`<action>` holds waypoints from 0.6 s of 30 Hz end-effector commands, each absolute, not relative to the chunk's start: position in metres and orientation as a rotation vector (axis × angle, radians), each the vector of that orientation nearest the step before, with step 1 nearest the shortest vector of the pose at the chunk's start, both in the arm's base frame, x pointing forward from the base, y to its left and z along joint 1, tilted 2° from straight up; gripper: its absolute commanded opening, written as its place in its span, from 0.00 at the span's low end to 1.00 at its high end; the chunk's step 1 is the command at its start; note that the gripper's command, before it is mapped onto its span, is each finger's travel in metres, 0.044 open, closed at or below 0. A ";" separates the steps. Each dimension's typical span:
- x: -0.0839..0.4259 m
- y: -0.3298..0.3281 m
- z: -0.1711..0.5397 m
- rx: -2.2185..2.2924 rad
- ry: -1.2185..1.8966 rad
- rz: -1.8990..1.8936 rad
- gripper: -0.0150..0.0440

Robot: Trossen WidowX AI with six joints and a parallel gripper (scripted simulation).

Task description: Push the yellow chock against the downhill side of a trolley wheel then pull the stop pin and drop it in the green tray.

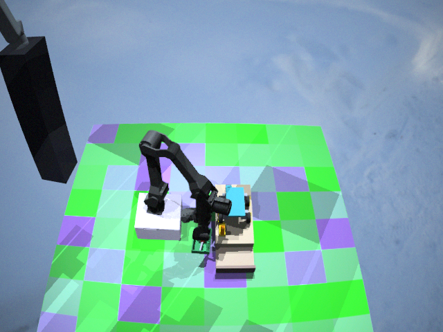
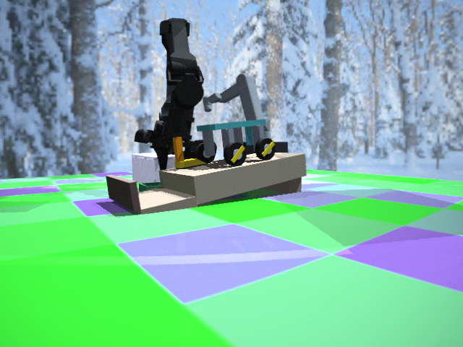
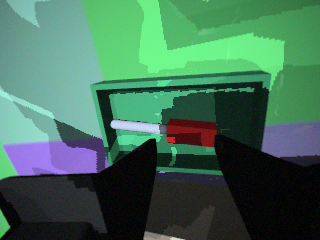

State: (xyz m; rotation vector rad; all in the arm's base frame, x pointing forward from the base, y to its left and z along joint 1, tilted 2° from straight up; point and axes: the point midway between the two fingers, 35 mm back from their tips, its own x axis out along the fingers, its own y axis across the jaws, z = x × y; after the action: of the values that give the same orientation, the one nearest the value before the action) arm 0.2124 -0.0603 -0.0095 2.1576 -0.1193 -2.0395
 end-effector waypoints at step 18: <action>0.210 -0.060 0.012 2.154 -0.124 -2.044 0.83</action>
State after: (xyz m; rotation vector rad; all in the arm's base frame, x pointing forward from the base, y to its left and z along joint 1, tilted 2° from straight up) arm 0.2095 -0.0593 0.0016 2.1488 -0.1156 -2.0492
